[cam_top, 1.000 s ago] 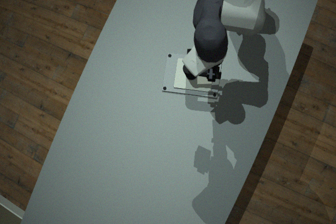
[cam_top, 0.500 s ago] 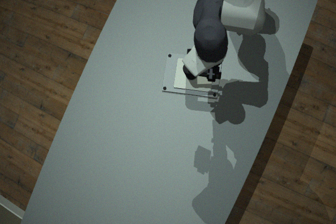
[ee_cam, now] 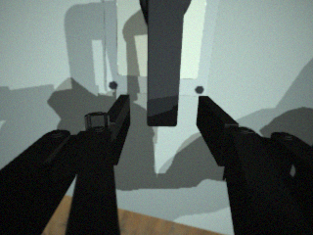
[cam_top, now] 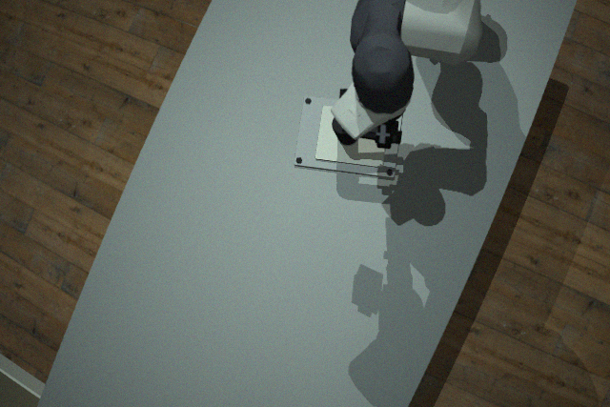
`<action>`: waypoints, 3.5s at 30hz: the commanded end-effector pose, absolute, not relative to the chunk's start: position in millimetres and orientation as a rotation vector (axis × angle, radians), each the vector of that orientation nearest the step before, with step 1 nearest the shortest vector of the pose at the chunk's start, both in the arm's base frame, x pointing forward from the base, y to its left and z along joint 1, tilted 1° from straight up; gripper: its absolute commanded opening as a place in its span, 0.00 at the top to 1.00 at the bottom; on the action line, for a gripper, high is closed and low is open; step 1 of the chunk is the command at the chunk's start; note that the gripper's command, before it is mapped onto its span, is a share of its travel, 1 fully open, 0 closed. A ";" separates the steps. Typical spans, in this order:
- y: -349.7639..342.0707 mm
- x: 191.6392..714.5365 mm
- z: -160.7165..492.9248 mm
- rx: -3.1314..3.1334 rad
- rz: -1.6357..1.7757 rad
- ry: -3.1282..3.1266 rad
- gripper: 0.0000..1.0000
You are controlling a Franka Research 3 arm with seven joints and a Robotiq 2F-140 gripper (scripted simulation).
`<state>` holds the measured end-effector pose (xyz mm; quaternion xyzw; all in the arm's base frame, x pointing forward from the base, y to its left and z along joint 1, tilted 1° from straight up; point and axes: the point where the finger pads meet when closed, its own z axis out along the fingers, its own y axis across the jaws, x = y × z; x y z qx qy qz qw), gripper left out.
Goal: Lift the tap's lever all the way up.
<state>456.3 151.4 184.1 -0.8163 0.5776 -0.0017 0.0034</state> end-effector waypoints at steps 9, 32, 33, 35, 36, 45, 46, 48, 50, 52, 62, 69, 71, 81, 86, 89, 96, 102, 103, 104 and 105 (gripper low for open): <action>150.5 457.3 180.7 -2.558 -0.011 1.814 0.54; 150.5 457.5 154.3 -2.558 -0.011 1.814 0.54; 150.5 457.6 152.9 -2.558 -0.011 1.814 0.54; 150.5 457.6 152.9 -2.558 -0.011 1.814 0.54; 150.5 457.6 151.5 -2.558 -0.011 1.814 0.54; 150.5 457.7 141.4 -2.558 -0.011 1.814 0.54; 150.5 457.7 140.6 -2.558 -0.011 1.814 0.54; 150.5 457.7 139.3 -2.558 -0.011 1.814 0.54; 150.5 457.7 138.2 -2.558 -0.011 1.814 0.54; 150.5 457.7 138.2 -2.558 -0.011 1.814 0.54; 150.5 457.7 136.6 -2.558 -0.011 1.814 0.54; 150.5 457.7 136.6 -2.558 -0.011 1.814 0.54; 150.5 457.7 136.6 -2.558 -0.011 1.814 0.54; 150.5 457.7 136.6 -2.558 -0.011 1.814 0.54; 150.5 457.7 136.6 -2.558 -0.011 1.814 0.54; 150.5 457.7 136.6 -2.558 -0.011 1.814 0.54; 150.5 457.7 136.6 -2.558 -0.011 1.814 0.54; 150.5 457.7 136.6 -2.558 -0.011 1.814 0.90; 150.5 457.7 136.6 -2.558 -0.011 1.814 0.90; 150.5 457.7 136.6 -2.558 -0.011 1.814 0.90; 150.5 457.7 136.6 -2.558 -0.011 1.814 0.90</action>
